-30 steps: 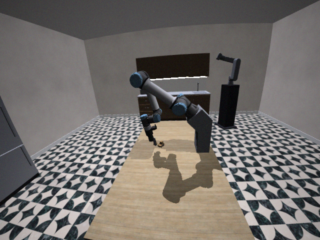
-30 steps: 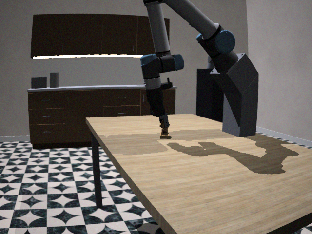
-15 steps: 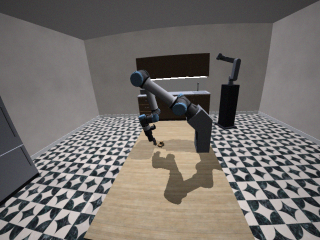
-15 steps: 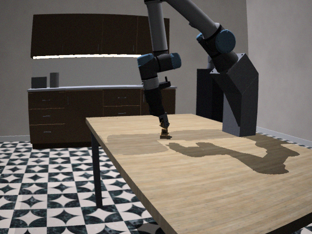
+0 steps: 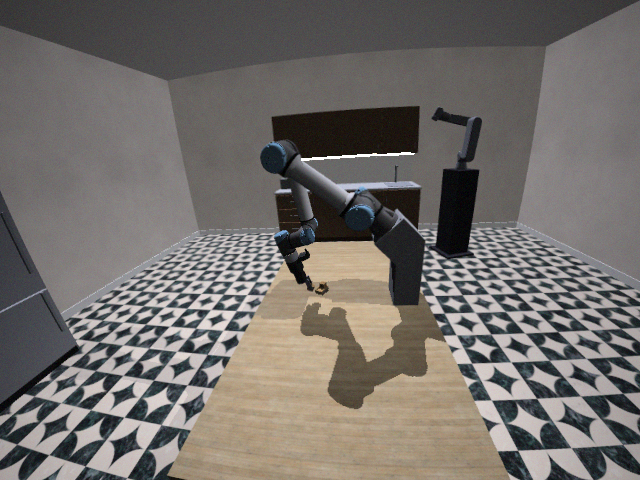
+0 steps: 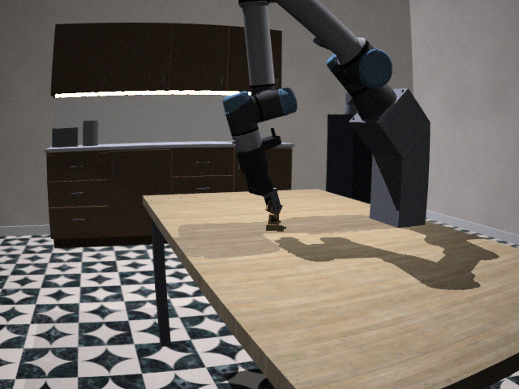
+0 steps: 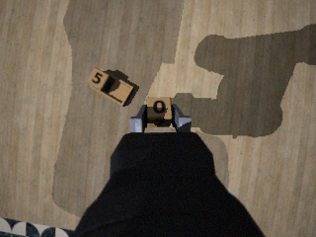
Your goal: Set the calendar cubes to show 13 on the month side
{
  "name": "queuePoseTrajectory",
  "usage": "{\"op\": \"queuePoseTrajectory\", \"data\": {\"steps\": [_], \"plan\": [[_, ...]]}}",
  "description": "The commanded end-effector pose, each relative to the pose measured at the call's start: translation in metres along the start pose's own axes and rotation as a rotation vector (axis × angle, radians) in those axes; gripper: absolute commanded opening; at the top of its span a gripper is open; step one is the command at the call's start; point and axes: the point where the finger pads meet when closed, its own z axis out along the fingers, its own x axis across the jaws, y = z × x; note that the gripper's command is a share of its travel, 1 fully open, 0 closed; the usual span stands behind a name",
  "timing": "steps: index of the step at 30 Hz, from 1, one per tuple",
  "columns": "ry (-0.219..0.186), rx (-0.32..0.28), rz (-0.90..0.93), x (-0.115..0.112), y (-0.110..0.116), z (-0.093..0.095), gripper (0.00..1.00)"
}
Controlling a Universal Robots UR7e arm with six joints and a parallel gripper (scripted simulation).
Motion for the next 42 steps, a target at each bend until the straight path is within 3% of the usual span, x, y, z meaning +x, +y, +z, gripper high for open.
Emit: {"op": "queuePoseTrajectory", "data": {"steps": [1,15,30,42], "plan": [[0.001,0.06,0.001,-0.0002,0.0015,0.0011,0.6],[-0.002,0.192,-0.001,0.0001,0.0026,-0.0016,0.6],[-0.002,0.218,-0.002,0.0002,0.0028,-0.0023,0.6],[0.0,0.326,0.001,0.0001,0.0041,0.0004,0.6]]}}
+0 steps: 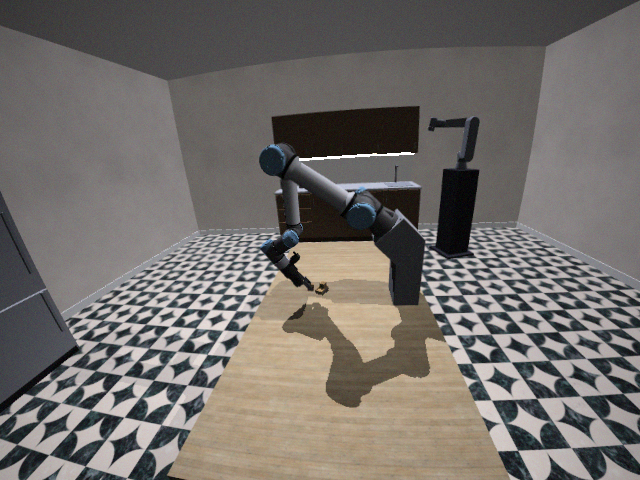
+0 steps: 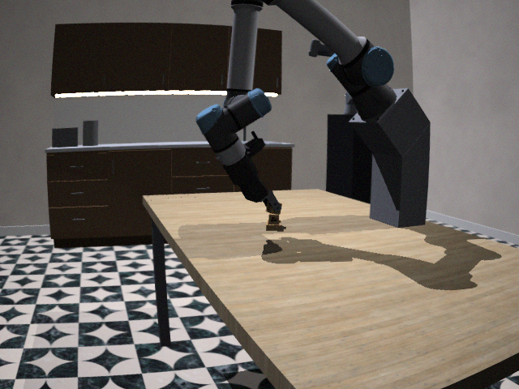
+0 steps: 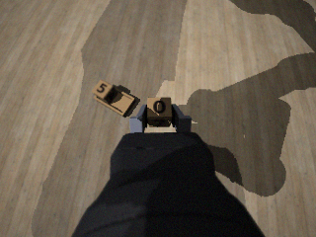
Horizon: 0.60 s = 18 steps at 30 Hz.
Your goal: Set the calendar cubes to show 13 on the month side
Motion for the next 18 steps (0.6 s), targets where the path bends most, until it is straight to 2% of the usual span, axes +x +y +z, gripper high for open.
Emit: {"op": "queuePoseTrajectory", "data": {"steps": [1,10,18], "plan": [[0.0,0.064,0.001,0.0,0.0012,0.0002,0.6],[-0.002,0.175,-0.001,0.0001,0.0017,-0.0015,0.6],[-0.003,0.194,-0.002,0.0001,0.0017,-0.0022,0.6]]}}
